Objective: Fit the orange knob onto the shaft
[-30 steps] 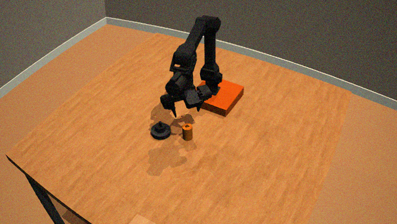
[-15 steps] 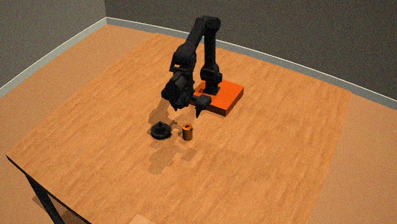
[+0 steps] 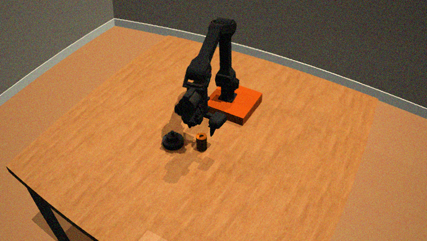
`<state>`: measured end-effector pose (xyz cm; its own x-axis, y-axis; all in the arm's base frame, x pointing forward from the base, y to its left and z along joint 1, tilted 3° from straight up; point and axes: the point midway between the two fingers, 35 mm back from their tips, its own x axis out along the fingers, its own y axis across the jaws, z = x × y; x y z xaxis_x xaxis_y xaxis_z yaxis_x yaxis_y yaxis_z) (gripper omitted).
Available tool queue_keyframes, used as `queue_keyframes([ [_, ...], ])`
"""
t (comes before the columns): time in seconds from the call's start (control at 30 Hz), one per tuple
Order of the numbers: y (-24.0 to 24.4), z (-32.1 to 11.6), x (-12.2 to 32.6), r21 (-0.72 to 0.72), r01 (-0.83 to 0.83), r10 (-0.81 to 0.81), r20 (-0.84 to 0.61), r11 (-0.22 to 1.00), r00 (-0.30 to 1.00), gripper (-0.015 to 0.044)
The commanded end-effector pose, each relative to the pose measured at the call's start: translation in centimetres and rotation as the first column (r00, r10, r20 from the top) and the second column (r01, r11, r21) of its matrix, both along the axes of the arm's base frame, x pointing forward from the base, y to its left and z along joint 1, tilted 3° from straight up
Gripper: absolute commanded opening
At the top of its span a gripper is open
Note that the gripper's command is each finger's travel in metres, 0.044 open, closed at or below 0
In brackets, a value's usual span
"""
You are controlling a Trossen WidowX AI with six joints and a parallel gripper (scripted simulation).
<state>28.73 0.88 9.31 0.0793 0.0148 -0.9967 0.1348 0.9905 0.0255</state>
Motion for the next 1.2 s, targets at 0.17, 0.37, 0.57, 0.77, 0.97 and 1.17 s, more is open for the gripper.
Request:
queue_keyframes([
  [0.17, 0.0, -1.4, 0.0, -0.003, 0.004, -0.004, -0.007, 1.000, 1.000, 0.0440],
  [0.37, 0.0, -2.4, 0.1, -0.003, 0.004, -0.004, -0.007, 1.000, 1.000, 0.0440],
  [0.57, 0.1, -3.4, 0.2, -0.003, 0.004, -0.004, -0.007, 1.000, 1.000, 0.0440],
  [0.77, 0.1, -4.3, 0.3, -0.003, 0.004, -0.004, -0.007, 1.000, 1.000, 0.0440],
  [0.97, 0.1, -5.3, 0.3, -0.003, 0.004, -0.004, -0.007, 1.000, 1.000, 0.0440],
  [1.17, 0.1, -6.2, 0.3, -0.003, 0.004, -0.004, -0.008, 1.000, 1.000, 0.0440],
])
